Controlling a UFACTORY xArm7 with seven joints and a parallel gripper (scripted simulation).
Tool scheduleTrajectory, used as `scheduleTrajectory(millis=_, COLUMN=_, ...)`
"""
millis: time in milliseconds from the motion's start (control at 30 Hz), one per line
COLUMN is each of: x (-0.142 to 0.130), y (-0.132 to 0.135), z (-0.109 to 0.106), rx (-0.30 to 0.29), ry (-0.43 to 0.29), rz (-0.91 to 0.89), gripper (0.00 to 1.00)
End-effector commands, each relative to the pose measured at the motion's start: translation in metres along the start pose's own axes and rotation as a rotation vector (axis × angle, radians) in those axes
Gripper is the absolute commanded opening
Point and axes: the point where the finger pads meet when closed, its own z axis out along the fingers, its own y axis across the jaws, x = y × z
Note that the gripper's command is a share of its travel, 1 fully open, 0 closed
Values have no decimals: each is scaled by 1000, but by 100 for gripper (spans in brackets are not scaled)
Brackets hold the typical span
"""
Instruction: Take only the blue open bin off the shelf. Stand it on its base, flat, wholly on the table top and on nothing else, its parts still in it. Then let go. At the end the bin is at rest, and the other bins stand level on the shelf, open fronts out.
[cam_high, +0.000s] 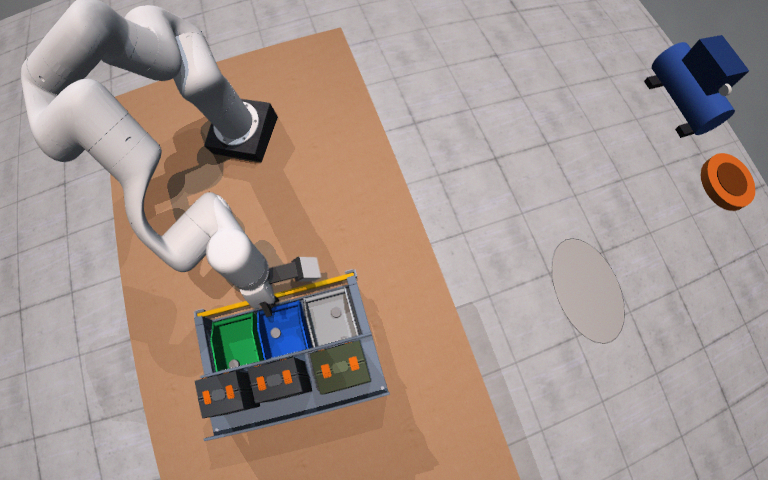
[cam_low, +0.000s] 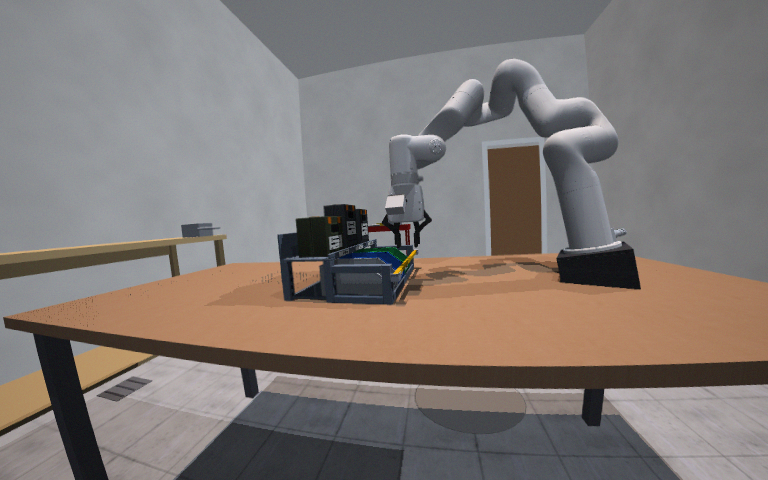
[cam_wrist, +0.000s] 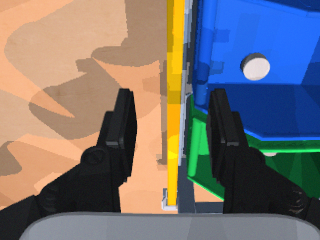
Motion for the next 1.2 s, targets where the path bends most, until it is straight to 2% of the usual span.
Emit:
scheduleTrajectory(millis=0, x=1, y=4, z=31, rx=3, ry=-3, rz=0, gripper=47)
scheduleTrajectory(millis=1167, x=1, y=4, z=26, rx=2, ry=-3, rz=0, gripper=47)
